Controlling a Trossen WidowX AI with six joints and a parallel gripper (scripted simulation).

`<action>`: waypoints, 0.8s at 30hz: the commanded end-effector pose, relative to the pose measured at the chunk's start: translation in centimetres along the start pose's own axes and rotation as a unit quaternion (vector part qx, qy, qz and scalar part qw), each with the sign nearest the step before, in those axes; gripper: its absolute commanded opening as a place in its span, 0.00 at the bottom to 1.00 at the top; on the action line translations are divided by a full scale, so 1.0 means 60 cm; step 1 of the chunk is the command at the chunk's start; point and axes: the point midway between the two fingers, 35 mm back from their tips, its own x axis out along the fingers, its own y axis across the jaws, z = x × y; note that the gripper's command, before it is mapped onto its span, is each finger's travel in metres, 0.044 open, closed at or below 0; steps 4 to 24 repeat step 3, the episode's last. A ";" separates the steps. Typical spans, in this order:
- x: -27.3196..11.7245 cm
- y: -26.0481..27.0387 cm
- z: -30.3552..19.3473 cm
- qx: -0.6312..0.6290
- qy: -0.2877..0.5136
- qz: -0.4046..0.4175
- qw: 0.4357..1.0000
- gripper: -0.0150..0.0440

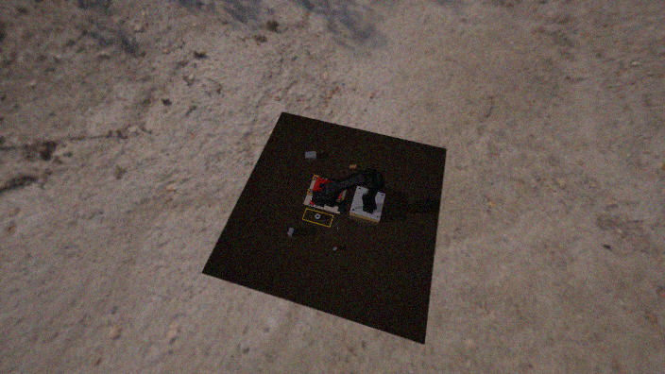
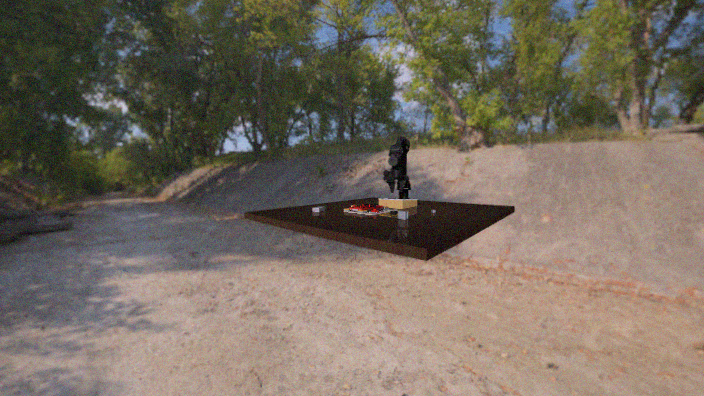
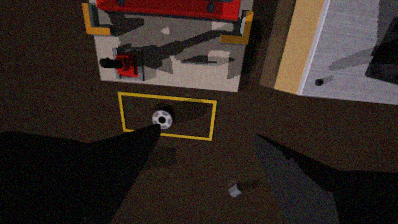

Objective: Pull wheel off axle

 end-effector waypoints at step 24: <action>0.000 -0.001 0.000 -0.001 0.002 -0.001 1.000 1.00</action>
